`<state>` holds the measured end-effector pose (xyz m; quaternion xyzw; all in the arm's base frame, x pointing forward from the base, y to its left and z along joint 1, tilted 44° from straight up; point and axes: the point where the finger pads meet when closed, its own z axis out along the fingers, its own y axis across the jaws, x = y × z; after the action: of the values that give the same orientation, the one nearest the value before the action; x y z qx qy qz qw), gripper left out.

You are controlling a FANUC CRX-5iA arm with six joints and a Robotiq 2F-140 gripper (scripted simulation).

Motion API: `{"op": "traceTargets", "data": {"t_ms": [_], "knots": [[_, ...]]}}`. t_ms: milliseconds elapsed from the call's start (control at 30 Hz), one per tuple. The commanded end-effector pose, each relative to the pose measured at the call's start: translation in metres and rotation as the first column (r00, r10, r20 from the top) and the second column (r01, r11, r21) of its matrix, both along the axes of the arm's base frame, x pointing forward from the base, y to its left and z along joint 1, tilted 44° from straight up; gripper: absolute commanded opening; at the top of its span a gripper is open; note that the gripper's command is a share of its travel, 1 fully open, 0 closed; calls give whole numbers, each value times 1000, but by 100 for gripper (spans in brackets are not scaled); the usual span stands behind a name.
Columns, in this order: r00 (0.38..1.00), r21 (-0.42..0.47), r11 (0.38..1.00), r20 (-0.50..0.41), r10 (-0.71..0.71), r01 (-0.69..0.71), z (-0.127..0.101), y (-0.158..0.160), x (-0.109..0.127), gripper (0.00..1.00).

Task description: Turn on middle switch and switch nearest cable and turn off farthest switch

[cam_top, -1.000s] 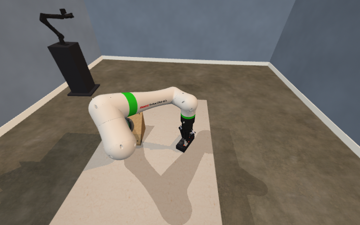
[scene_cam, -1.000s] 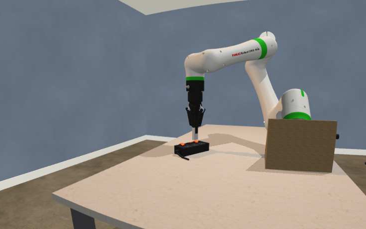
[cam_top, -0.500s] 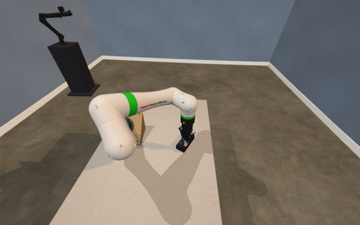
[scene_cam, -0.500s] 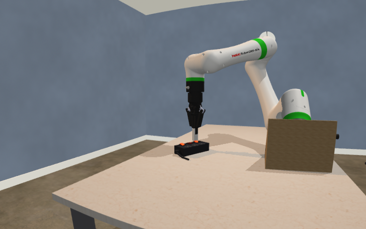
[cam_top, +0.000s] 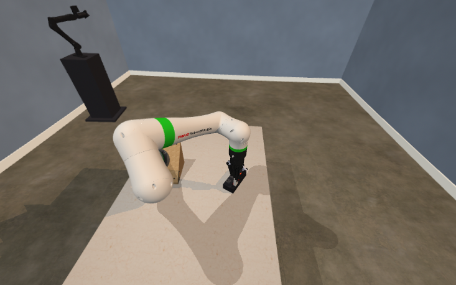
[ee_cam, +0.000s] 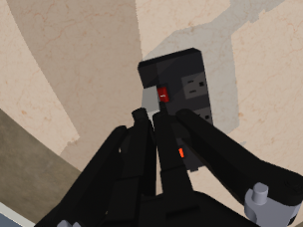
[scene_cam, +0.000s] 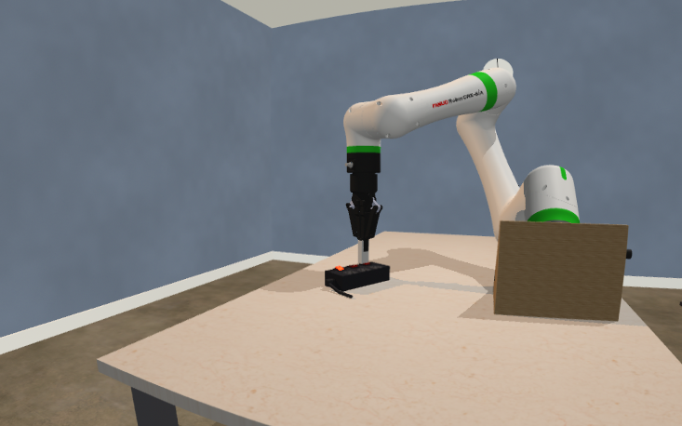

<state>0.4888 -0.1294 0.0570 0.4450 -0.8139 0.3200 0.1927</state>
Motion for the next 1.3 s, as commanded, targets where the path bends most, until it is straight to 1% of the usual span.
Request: {"op": "traceTargets", "data": {"t_ms": [0, 633, 1067, 1267], "knots": [[1000, 0, 1000, 0, 0, 0, 0, 0, 0, 0], [1000, 0, 1000, 0, 0, 0, 0, 1, 0, 0], [1000, 0, 1000, 0, 0, 0, 24, 23, 1, 0], [1000, 0, 1000, 0, 0, 0, 27, 27, 1, 0]]}}
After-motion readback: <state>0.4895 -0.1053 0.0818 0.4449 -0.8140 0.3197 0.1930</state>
